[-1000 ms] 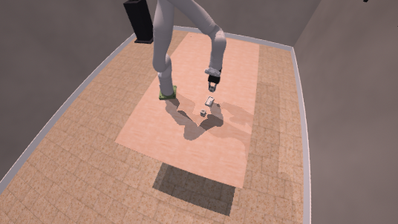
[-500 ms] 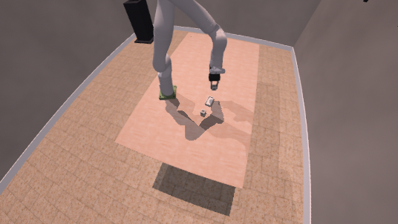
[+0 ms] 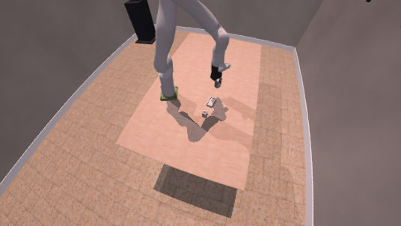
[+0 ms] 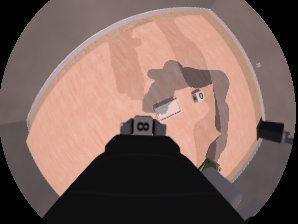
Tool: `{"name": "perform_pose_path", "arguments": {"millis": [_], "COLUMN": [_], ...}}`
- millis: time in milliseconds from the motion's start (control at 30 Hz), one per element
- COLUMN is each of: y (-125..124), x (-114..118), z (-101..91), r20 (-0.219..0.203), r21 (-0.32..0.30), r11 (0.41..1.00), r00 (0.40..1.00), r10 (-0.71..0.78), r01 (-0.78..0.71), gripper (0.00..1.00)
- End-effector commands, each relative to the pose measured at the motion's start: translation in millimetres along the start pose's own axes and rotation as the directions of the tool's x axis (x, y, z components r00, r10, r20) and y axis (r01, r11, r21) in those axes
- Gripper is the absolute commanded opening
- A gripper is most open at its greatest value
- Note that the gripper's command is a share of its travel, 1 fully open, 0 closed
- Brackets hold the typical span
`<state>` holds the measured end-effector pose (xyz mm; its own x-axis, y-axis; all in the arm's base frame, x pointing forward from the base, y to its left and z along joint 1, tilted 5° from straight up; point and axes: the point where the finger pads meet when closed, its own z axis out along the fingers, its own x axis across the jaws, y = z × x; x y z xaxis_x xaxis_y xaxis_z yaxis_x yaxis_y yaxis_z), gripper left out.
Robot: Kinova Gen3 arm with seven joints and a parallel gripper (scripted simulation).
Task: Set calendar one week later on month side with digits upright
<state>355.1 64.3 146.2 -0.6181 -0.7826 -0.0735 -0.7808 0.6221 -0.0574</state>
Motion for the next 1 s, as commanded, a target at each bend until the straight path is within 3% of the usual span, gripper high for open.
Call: {"name": "perform_pose_path", "arguments": {"millis": [0,467,967], "y": [3.8,16.8,18.7], "x": [-5.3,-23.0,-25.1], "z": [1.1,2.4,2.5], "r20": [0.001,0.005,0.005], "r21": [-0.003,-0.001,0.0], "r11": [0.997,0.922,0.906], "r00": [0.997,0.922,0.906], "r10": [-0.083,-0.387,-0.424], "r01": [0.083,0.387,0.424], "gripper": [0.6,0.6,0.6]}}
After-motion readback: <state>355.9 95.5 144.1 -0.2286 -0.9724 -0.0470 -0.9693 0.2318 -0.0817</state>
